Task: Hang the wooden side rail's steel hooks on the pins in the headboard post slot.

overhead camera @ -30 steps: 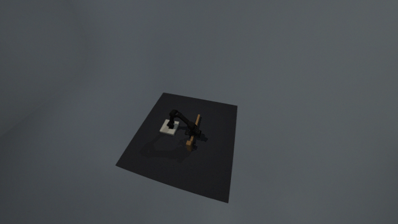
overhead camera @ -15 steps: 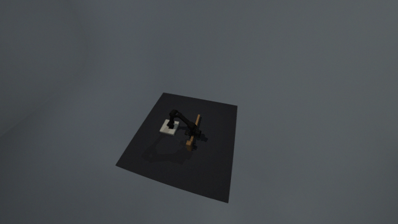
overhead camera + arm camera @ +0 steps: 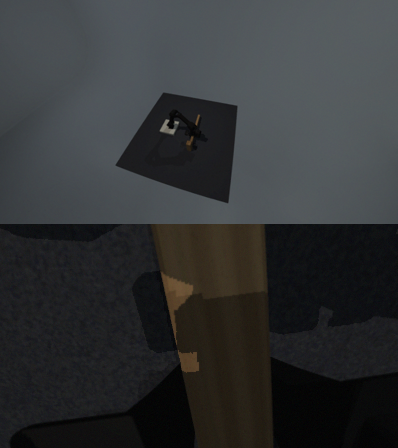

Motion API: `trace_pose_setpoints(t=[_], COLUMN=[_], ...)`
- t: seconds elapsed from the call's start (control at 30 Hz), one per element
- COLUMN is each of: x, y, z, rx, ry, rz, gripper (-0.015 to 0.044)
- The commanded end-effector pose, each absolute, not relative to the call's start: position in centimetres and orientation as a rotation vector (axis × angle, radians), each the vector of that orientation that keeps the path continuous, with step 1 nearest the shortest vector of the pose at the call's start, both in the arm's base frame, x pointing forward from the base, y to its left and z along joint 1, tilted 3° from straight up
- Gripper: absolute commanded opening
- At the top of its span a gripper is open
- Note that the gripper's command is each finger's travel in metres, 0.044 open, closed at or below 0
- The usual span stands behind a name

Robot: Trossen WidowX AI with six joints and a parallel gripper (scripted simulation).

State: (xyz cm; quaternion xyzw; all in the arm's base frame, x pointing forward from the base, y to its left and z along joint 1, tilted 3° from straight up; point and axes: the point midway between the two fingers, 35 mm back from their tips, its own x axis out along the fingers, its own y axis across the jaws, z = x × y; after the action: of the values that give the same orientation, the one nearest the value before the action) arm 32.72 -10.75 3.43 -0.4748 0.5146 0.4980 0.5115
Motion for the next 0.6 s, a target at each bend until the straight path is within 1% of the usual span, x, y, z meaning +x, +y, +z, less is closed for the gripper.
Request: trace_pose_setpoints(t=[0.0, 0.57], x=[32.70, 32.60], y=[-10.90, -11.07], z=[3.45, 3.63], rx=[-1.148, -1.148], ry=[1.238, 1.238], rz=[1.195, 1.195], gripper=[0.0000, 0.0000])
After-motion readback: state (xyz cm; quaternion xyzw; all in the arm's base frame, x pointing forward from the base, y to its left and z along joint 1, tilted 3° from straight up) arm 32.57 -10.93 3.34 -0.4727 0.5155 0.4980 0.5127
